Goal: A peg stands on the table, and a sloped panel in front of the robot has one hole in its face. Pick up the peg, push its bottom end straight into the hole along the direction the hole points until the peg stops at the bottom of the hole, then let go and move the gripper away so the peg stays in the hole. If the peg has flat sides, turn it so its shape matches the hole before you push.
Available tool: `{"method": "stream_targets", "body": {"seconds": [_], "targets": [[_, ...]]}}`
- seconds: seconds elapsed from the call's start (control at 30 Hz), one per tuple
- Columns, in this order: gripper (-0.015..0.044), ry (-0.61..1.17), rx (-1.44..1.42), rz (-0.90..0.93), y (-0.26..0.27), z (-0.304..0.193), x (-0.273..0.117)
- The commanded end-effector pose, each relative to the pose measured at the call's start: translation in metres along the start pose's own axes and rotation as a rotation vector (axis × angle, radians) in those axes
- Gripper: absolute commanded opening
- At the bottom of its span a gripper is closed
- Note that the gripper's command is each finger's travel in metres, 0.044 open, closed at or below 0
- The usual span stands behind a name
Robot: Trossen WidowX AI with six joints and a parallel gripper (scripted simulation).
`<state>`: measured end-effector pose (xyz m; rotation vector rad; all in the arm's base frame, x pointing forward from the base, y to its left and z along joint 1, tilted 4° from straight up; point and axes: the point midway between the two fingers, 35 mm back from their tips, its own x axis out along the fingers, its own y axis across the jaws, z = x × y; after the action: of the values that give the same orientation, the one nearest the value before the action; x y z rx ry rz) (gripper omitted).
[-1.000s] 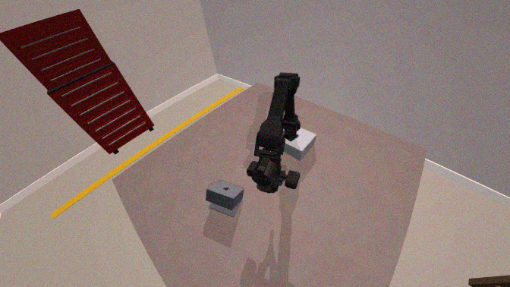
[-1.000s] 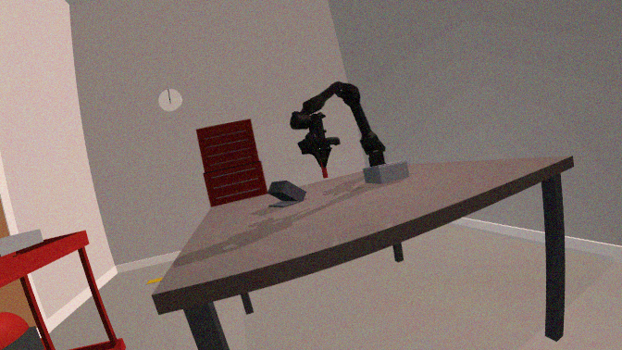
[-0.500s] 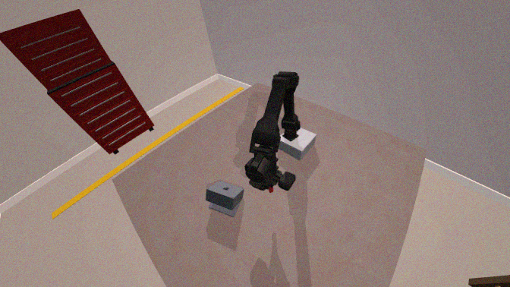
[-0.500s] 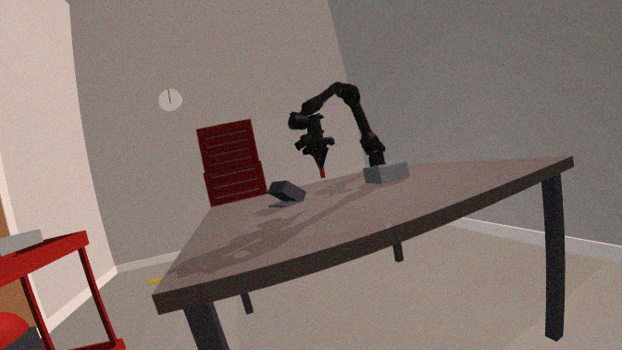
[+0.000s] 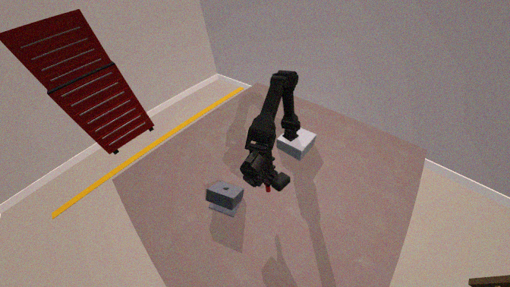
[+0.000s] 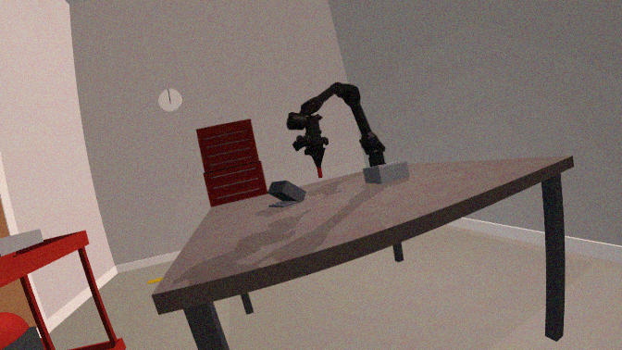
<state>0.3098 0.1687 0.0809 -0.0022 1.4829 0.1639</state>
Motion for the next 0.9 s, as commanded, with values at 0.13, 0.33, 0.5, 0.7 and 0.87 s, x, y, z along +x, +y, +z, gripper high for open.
{"method": "stream_targets", "body": {"seconds": [0.13,0.33,0.5,0.7,0.87], "targets": [[0.0000,-0.006,0.116,0.019,-0.007,0.001,0.000],[0.0000,-0.015,0.193,0.030,-0.011,0.003,-0.001],[0.0000,-0.022,0.257,0.040,-0.015,0.005,-0.002],[0.0000,-0.030,0.334,0.052,-0.020,0.007,-0.003],[0.0000,-0.037,0.398,0.063,-0.024,0.009,-0.004]]}}
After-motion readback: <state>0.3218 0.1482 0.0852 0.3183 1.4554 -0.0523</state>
